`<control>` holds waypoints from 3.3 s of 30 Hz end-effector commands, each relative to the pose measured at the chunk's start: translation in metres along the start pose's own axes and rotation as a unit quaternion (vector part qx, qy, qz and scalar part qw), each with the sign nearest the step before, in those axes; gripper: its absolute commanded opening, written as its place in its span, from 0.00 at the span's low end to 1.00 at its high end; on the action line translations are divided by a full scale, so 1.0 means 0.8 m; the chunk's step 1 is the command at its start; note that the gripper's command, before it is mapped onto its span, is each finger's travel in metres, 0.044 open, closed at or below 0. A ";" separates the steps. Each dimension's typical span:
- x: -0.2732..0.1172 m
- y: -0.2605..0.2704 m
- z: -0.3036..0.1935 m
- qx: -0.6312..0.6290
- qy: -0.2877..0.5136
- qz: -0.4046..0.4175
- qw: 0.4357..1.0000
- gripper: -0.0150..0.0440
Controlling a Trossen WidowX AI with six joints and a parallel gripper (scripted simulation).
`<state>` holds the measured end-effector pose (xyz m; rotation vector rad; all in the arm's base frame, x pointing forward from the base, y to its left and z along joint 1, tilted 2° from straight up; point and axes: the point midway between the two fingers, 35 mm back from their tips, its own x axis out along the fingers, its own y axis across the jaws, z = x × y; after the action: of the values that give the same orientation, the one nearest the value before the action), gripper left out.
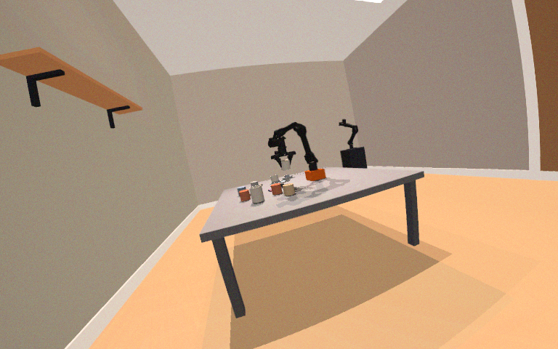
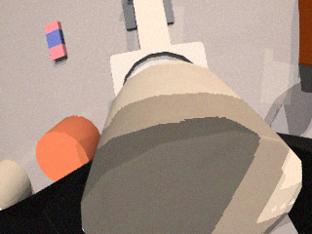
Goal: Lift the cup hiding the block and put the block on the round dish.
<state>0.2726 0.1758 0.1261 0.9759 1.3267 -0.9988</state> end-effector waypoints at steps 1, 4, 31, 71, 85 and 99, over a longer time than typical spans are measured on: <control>0.000 0.000 0.000 0.000 0.000 0.000 1.000 0.25; 0.004 0.000 -0.005 0.000 0.001 0.000 1.000 0.25; 0.121 -0.054 -0.136 0.002 0.009 0.000 1.000 0.25; 0.180 -0.054 -0.136 0.000 0.008 0.002 1.000 0.92; 0.096 -0.033 -0.097 -0.012 0.008 0.001 1.000 0.82; 0.049 -0.001 0.015 -0.050 0.003 0.002 0.999 0.69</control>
<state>0.2755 0.1650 0.0871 0.9237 1.3612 -0.9241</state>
